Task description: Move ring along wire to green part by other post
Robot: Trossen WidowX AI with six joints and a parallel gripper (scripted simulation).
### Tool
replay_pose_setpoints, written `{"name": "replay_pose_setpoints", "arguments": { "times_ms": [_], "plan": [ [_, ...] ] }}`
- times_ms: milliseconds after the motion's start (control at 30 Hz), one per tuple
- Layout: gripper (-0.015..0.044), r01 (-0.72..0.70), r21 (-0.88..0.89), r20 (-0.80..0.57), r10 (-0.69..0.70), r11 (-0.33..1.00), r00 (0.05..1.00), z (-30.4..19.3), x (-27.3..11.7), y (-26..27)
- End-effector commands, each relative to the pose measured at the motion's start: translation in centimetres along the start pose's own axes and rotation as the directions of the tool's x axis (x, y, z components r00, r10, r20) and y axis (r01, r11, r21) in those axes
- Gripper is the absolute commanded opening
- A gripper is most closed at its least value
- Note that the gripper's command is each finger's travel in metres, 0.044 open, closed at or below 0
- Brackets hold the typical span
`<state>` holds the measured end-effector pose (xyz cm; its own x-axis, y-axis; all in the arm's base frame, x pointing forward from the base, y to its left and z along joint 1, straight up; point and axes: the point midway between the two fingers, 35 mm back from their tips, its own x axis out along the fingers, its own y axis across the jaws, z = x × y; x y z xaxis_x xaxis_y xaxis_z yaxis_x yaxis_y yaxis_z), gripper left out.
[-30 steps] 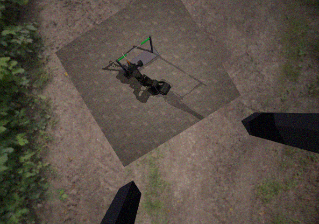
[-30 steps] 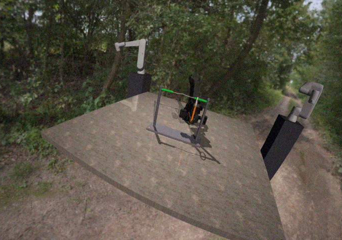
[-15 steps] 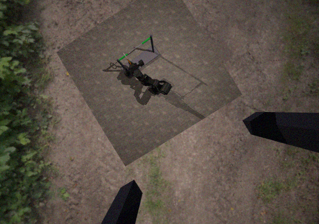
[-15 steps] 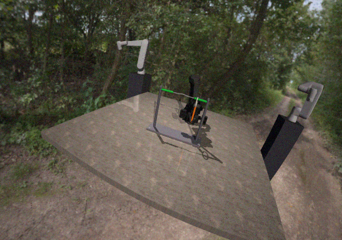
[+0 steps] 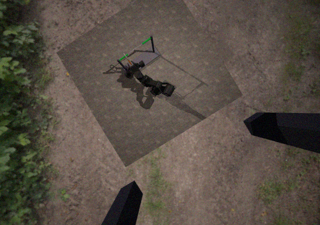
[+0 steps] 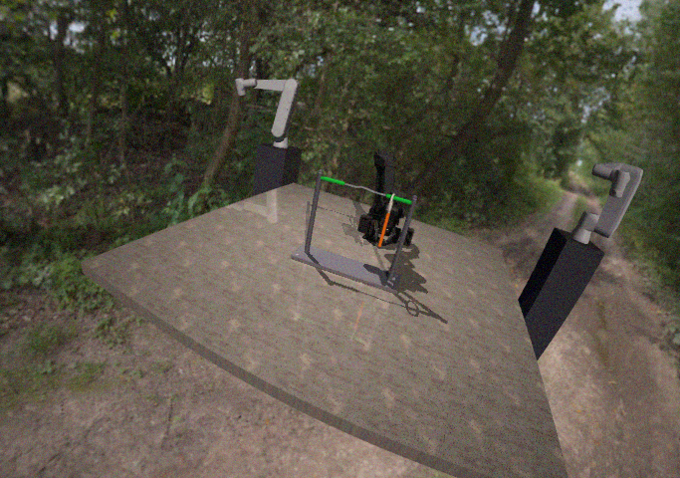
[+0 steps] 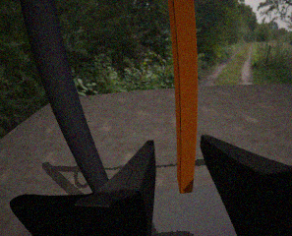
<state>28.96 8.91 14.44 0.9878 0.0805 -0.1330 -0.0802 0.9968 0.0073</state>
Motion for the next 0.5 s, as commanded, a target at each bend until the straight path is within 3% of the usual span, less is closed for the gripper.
{"name": "replay_pose_setpoints", "arguments": {
  "times_ms": [0,467],
  "plan": [
    [0.016,0.004,-0.001,-0.013,-0.004,1.0,1.0,-0.4,-0.7,-0.1],
    [0.016,0.005,0.0,-0.014,-0.005,1.0,1.0,-0.4,-3.0,-0.1]
  ]
}}
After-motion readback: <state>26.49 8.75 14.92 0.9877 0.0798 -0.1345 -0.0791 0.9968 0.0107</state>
